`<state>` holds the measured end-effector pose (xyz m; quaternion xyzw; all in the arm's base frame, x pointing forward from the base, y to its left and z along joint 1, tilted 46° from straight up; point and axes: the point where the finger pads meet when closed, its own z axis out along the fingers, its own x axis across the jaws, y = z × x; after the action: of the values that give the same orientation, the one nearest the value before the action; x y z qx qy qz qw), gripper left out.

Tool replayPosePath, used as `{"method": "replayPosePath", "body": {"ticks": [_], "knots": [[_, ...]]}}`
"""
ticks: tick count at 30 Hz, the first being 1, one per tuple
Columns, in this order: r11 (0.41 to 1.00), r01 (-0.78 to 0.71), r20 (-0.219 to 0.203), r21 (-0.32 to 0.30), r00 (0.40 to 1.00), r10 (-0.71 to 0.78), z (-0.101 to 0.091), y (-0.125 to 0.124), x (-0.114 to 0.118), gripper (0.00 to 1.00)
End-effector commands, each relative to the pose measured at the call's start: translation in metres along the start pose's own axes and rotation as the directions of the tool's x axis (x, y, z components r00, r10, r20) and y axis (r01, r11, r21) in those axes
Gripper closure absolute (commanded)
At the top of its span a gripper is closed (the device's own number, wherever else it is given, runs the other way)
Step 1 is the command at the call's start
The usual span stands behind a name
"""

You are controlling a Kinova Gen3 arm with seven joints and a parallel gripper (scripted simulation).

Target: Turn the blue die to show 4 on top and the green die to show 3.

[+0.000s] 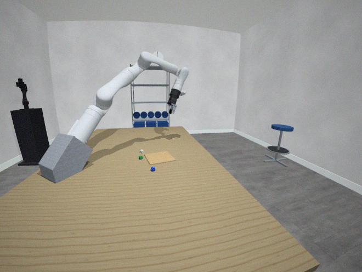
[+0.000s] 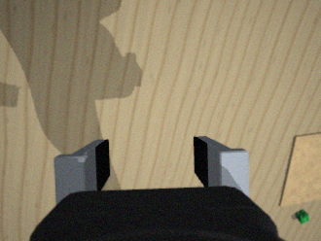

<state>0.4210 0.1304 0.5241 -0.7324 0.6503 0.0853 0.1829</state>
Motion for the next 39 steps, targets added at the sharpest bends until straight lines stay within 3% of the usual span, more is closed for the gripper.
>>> {"method": "replayPosePath", "body": {"ticks": [1, 19, 23, 27, 31, 34, 36, 39], "knots": [[1.0, 0.0, 0.0, 0.002, 1.0, 0.0, -0.001, 0.0, 0.0, 0.0], [1.0, -0.002, 0.0, 0.002, 1.0, 0.002, -0.001, 0.0, 0.0, 0.0], [0.999, -0.043, 0.009, -0.008, 0.999, 0.043, 0.006, -0.002, 0.01, 0.0], [0.984, -0.172, 0.034, -0.038, 0.984, 0.174, 0.025, -0.008, 0.04, 0.0], [0.918, -0.388, 0.073, -0.088, 0.916, 0.394, 0.055, -0.011, 0.092, 0.0], [0.913, -0.397, 0.074, -0.09, 0.912, 0.404, 0.057, -0.011, 0.094, 0.0], [0.836, -0.534, 0.096, -0.124, 0.832, 0.546, 0.076, -0.009, 0.129, 0.0], [0.738, -0.656, 0.114, -0.158, 0.73, 0.673, 0.094, -0.005, 0.163, 0.0]]}}
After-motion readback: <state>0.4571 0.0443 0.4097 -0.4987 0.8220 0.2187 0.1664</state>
